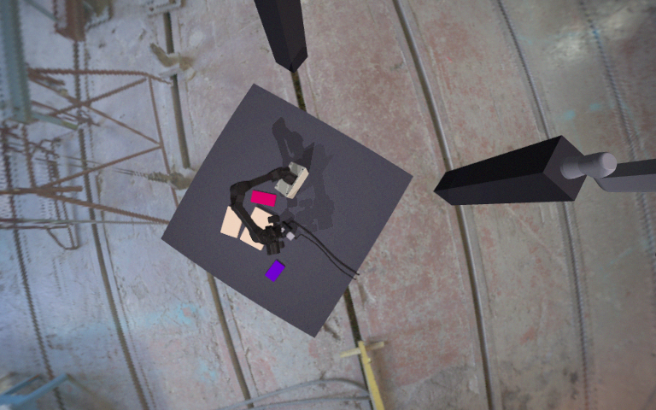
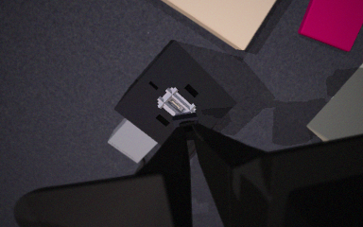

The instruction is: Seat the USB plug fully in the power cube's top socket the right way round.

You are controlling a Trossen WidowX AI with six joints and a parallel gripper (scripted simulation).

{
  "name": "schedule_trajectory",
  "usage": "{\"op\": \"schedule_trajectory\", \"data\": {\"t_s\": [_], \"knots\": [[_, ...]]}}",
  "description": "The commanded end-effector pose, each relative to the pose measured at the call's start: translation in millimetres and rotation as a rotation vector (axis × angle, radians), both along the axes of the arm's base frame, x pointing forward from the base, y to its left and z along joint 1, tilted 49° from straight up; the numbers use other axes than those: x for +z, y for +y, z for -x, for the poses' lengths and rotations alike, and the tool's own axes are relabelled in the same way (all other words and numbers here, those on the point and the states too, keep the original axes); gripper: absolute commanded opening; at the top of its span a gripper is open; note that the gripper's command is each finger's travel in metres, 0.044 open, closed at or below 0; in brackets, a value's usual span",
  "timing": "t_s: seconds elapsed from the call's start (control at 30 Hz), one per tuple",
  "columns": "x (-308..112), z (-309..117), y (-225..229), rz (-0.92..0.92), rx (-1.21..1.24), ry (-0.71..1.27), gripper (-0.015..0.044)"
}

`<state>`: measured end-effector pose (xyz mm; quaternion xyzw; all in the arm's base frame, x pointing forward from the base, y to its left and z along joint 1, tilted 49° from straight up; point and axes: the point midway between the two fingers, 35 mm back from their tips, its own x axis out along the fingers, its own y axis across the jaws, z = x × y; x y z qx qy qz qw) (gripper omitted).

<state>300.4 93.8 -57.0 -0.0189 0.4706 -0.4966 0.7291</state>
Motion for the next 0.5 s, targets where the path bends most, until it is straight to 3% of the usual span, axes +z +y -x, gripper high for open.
{"op": "schedule_trajectory", "data": {"t_s": [0.0,0.47], "knots": [[-0.4,0.3,-0.7,0.006,0.065,0.074,0.0000],[-0.4,0.2,-0.7,0.029,0.309,0.346,0.0000]]}}
